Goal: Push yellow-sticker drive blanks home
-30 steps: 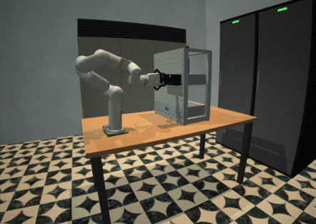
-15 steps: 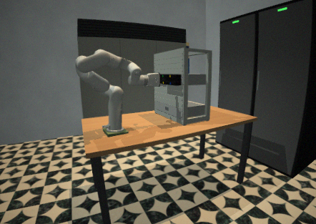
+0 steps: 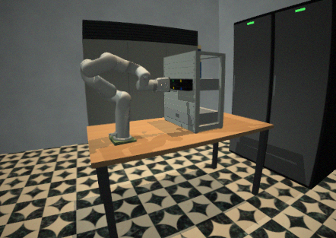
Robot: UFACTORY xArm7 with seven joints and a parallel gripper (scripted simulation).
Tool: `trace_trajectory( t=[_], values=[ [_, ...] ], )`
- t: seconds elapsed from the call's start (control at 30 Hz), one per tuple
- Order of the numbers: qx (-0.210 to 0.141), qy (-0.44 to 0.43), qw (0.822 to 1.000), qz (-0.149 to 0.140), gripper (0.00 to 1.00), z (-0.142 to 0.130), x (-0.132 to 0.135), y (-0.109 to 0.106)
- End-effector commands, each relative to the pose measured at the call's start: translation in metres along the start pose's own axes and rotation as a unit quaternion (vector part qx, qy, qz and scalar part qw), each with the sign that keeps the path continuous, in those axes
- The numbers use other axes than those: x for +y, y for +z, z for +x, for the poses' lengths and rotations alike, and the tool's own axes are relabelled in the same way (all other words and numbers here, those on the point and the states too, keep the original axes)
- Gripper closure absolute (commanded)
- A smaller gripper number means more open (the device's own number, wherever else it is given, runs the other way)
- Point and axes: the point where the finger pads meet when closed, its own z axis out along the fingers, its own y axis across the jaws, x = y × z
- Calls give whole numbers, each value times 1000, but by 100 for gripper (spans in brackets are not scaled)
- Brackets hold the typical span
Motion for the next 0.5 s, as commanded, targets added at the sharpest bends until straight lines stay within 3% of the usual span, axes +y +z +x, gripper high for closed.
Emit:
trace_trajectory(
  t=[0.0,0.27,0.47],
  values=[
    [0,0,1000,-2,100,0,2,0],
    [0,0,1000,-2,100,2,1,-1],
    [0,0,1000,-2,100,25,-8,-9]
  ],
)
